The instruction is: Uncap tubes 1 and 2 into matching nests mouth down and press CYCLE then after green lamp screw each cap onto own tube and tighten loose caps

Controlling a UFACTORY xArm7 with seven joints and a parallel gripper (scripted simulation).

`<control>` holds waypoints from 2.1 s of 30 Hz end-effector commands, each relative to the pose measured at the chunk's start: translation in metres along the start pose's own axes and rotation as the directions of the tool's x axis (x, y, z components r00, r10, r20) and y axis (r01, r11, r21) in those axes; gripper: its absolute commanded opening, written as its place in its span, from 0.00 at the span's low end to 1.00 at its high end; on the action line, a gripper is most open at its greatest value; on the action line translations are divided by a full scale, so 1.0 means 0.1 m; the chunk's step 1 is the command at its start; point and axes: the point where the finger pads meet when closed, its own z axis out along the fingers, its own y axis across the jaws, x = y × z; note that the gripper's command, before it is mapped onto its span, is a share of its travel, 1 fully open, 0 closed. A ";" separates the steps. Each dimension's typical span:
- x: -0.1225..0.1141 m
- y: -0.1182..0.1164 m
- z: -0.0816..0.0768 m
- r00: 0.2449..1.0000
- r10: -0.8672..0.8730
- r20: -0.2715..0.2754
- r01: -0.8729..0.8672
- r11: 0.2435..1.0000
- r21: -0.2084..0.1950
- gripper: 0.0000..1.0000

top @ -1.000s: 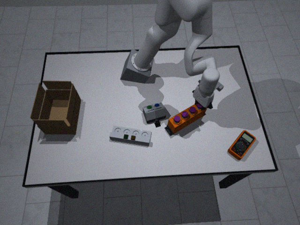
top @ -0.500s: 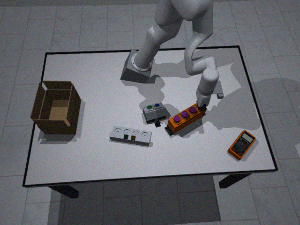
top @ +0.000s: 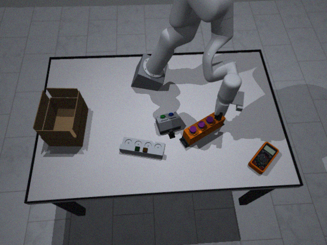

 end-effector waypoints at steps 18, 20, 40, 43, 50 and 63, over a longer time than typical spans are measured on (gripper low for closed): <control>0.01 0.01 -0.02 0.941 -0.339 0.002 0.339 0.941 -0.003 0.00; 0.01 0.01 -0.02 0.902 -0.431 0.003 0.431 0.902 -0.003 0.00; 0.01 0.01 -0.02 0.264 -0.964 0.007 0.965 0.264 0.001 0.00; 0.01 0.01 -0.02 0.134 -0.991 0.007 0.991 0.134 0.002 0.00; 0.01 0.01 -0.02 0.004 -1.000 0.004 1.000 0.004 0.001 0.00; 0.01 0.01 -0.02 0.004 -1.000 0.004 1.000 0.004 0.001 0.46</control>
